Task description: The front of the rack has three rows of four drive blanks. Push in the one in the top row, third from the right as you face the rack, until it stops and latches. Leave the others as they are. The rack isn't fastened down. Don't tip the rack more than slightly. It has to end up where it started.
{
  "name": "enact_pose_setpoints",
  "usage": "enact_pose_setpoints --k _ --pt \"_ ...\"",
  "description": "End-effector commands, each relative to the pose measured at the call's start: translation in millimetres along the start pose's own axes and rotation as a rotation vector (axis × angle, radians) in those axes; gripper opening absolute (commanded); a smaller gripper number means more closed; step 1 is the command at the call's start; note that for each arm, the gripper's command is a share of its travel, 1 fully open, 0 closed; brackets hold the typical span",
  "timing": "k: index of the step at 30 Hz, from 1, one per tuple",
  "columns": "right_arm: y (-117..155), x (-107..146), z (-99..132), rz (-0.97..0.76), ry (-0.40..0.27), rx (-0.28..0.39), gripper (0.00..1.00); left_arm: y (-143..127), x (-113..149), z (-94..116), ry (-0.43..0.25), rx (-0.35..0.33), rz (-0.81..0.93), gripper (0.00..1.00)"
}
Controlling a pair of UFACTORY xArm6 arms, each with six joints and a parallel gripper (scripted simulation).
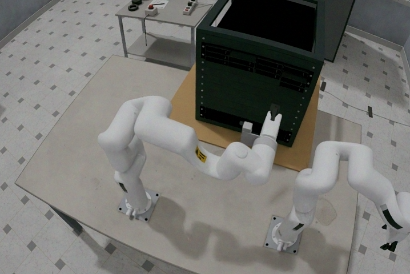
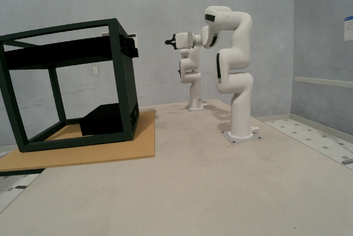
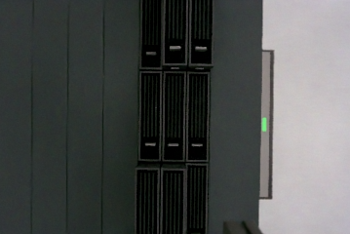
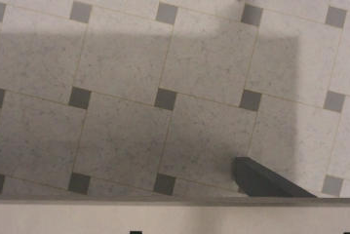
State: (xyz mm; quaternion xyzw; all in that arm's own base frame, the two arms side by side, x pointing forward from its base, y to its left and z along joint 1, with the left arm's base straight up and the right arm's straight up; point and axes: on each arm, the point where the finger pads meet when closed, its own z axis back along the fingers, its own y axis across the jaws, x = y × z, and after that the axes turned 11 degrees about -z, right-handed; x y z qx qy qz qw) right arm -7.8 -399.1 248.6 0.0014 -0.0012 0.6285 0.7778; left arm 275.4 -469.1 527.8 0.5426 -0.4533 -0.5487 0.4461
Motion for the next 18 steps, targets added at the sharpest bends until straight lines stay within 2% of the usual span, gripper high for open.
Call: enact_pose_setpoints --k 1,10,18 --pt "-0.2 -0.8 1.4 0.000 0.004 -0.001 1.00 1.6 -1.0 -0.2 0.000 0.001 0.004 0.00" --pt "-0.2 -0.8 1.4 0.000 0.004 -0.001 1.00 0.6 -6.8 -4.7 0.000 0.001 0.004 0.00" --pt "-0.2 -0.8 1.4 0.000 0.004 -0.001 1.00 -3.0 -27.4 -20.6 0.000 0.001 0.004 0.00"
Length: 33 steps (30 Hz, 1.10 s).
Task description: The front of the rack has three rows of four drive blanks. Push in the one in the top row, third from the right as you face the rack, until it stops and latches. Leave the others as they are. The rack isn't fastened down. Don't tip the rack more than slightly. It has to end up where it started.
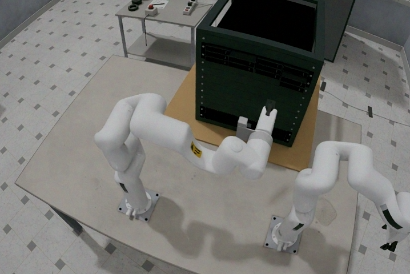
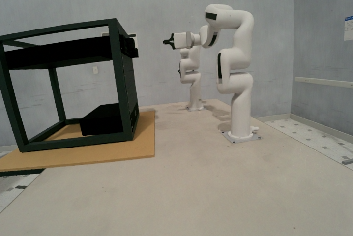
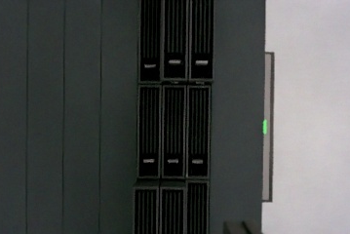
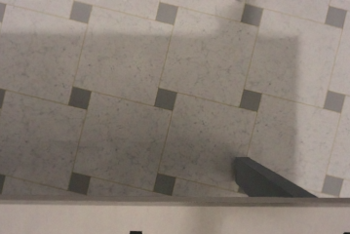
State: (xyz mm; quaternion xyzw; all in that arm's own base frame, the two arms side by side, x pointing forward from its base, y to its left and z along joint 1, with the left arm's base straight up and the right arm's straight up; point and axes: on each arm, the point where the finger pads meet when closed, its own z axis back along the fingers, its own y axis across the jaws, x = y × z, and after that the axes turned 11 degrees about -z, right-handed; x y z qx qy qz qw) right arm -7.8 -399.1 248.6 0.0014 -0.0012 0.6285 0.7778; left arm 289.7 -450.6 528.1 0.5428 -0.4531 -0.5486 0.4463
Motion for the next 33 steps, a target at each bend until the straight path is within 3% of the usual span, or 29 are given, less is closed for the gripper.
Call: enact_pose_setpoints --k 1,6,21,33 --pt "-0.2 -0.8 1.4 0.000 0.004 -0.001 1.00 -0.4 -12.9 -9.4 0.000 0.001 0.004 0.00" --pt "-0.2 -0.8 1.4 0.000 0.004 -0.001 1.00 -2.7 -26.1 -19.6 0.000 0.001 0.004 0.00" --pt "-0.2 -0.8 1.4 0.000 0.004 -0.001 1.00 -16.0 -101.9 -77.9 0.000 0.002 0.003 0.00" --pt "-0.2 -0.8 1.4 0.000 0.004 -0.001 1.00 -21.9 -135.4 -103.6 0.000 0.002 0.003 0.00"
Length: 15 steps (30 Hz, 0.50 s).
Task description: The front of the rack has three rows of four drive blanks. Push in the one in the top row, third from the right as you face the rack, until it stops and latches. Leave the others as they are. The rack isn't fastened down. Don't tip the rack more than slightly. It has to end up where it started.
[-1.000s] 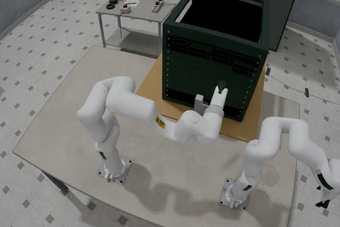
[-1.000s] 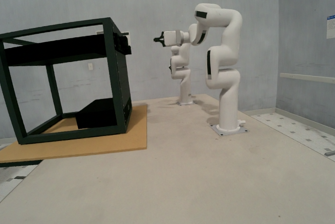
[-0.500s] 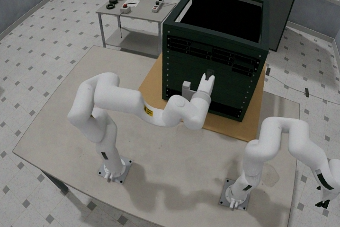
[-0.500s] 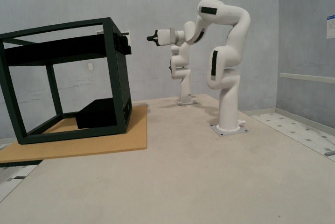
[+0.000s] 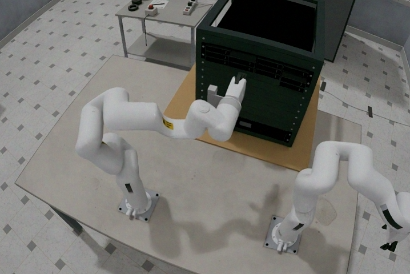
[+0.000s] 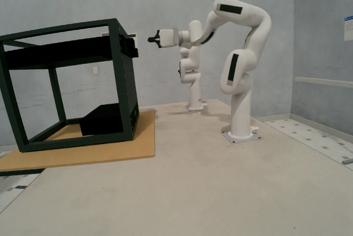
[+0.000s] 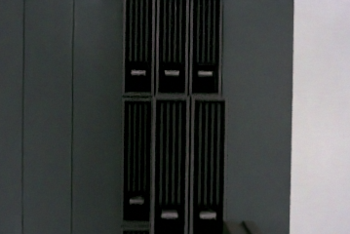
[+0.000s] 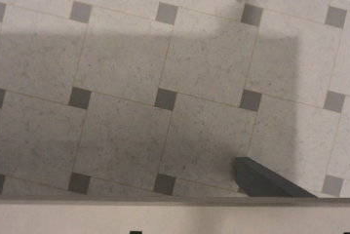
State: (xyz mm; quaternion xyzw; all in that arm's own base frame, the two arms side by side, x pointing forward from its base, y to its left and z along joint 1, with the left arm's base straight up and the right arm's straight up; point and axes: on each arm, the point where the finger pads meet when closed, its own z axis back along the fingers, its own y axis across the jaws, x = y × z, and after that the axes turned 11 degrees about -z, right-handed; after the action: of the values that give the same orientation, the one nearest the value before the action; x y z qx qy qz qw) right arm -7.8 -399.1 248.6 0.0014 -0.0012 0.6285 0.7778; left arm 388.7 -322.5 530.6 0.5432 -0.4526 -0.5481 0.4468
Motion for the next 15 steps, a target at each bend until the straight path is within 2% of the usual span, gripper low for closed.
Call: enact_pose_setpoints --k 1,15 --pt "-0.2 -0.8 1.4 0.000 0.004 -0.001 1.00 0.0 -10.2 -8.0 -0.002 0.002 0.003 0.00" --pt "-0.2 -0.8 1.4 0.000 0.004 -0.001 1.00 -2.3 -23.3 -18.1 -0.002 0.002 0.003 0.00"
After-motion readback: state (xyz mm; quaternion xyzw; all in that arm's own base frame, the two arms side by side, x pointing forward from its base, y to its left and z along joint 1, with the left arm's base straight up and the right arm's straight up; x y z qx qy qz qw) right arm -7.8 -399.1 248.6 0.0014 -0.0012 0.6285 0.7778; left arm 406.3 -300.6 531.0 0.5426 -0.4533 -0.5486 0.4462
